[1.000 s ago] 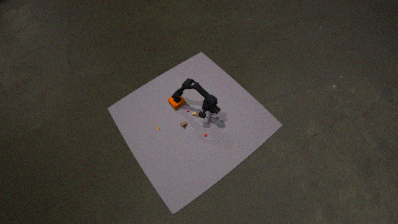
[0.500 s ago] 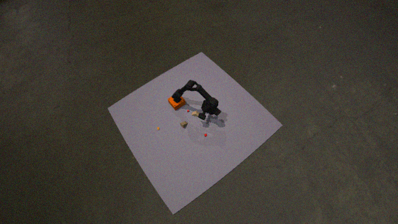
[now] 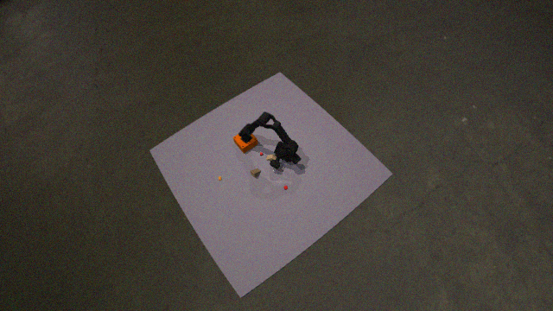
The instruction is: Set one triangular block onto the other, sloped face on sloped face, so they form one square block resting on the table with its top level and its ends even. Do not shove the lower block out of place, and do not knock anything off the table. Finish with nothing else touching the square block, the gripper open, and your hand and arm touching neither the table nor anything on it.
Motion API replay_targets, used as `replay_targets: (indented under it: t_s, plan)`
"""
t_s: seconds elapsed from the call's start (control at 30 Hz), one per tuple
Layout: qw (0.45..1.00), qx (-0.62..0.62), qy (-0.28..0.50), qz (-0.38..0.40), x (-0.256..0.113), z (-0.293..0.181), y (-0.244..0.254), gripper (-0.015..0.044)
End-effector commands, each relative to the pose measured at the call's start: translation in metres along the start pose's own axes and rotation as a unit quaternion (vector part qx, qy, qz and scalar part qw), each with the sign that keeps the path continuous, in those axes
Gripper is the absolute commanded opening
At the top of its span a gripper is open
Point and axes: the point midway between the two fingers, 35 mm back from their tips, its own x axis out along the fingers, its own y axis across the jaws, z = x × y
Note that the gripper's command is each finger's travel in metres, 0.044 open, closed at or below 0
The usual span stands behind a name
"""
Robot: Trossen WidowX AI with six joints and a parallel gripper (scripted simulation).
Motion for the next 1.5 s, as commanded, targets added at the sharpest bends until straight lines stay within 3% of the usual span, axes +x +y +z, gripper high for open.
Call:
replay_targets:
  t_s: [0.0, 0.13, 0.53, 0.73, 0.83, 1.47]
  plan:
    - [1.000, 0.003, 0.002, -0.002, 0.004, 0.000, 0.000, 0.0440]
    - [1.000, 0.003, 0.002, -0.002, 0.003, 0.000, 0.001, 0.0440]
    - [1.000, 0.000, 0.001, 0.000, 0.002, 0.000, 0.001, 0.0125]
    - [1.000, 0.000, 0.001, 0.000, 0.002, 0.000, 0.001, 0.0085]
    - [1.000, 0.000, 0.001, 0.000, 0.002, 0.000, 0.001, 0.0006]
    - [1.000, -0.006, -0.003, -0.004, -0.068, -0.045, 0.001, 0.0000]
